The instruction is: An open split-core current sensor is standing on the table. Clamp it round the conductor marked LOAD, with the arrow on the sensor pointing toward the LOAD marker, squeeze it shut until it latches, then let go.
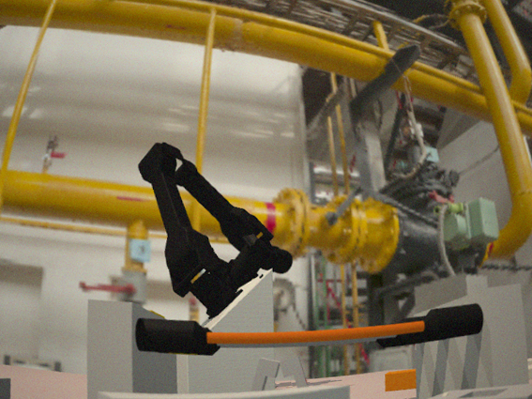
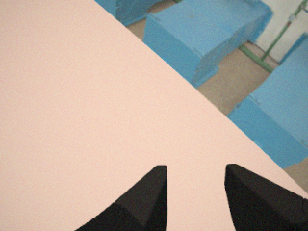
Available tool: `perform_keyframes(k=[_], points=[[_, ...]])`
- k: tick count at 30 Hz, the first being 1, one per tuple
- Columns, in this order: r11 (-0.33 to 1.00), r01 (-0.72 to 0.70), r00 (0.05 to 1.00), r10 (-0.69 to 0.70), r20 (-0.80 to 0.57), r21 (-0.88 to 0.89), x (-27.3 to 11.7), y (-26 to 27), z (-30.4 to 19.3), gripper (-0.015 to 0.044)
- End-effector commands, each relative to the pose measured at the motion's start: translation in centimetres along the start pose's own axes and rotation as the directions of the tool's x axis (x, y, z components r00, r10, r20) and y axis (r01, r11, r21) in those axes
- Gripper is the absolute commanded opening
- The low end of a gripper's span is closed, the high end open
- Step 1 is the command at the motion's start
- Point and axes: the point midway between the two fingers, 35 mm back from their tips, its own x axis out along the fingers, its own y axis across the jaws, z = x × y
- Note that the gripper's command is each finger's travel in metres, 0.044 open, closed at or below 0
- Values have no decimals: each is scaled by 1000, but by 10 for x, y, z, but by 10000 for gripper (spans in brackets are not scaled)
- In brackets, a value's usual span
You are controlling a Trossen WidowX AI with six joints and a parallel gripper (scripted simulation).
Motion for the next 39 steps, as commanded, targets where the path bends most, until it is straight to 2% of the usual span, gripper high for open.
perform_keyframes(k=[1,4,12,18,23,29,34,39], points=[[1000,3,1000,-3,-2,4,-1,0,0,140],[997,64,997,-62,-35,48,-19,-6,3,219],[917,389,916,-376,-142,83,-104,-36,0,429],[756,643,759,-609,-231,121,-179,-41,-6,440],[542,826,562,-768,-307,153,-245,-31,-12,440],[202,962,260,-880,-398,182,-325,2,-19,440],[-109,978,-15,-889,-458,179,-383,48,-21,440],[-416,896,-288,-812,-507,158,-430,108,-19,440]])
